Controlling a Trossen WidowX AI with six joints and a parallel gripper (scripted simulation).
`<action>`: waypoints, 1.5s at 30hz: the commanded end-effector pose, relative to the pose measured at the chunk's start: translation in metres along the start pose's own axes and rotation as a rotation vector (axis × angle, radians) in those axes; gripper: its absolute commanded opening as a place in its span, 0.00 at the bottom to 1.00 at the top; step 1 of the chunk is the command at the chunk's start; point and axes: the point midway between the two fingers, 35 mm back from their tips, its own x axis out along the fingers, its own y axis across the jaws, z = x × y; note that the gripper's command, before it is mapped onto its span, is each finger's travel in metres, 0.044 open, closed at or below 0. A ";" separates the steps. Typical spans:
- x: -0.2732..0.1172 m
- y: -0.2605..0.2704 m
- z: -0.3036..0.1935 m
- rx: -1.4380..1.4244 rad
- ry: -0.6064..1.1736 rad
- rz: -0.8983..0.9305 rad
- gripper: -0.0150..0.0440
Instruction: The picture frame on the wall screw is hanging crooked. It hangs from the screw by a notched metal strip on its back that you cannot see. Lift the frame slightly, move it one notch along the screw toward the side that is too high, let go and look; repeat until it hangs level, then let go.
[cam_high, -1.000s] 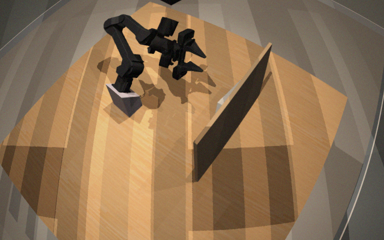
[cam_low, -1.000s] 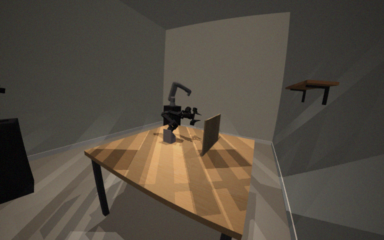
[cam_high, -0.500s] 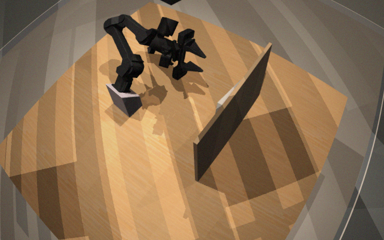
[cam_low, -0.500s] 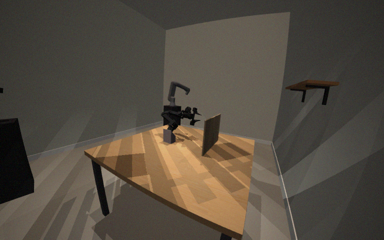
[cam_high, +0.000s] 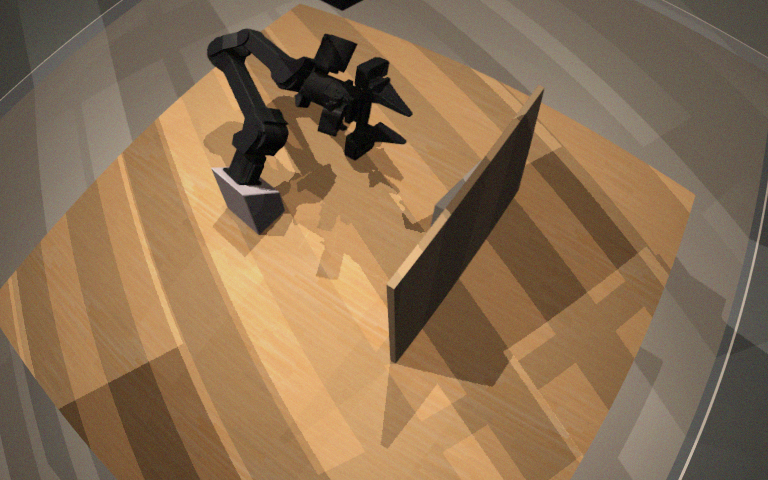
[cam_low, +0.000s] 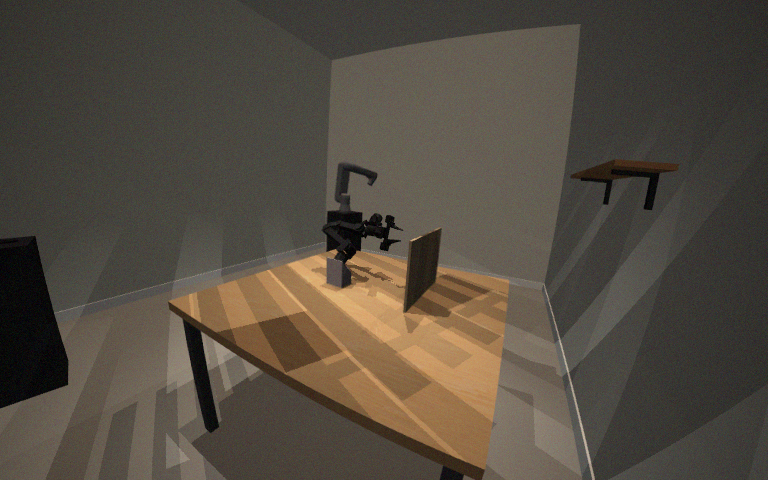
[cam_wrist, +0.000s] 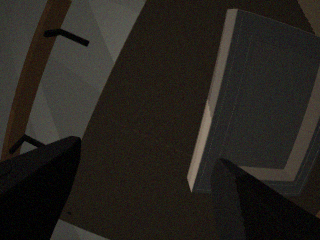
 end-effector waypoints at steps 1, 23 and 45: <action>0.000 0.000 0.001 0.004 -0.005 0.000 0.69; 0.000 0.000 0.001 0.004 -0.005 0.000 0.69; 0.002 -0.042 -0.004 0.005 -0.003 0.003 0.69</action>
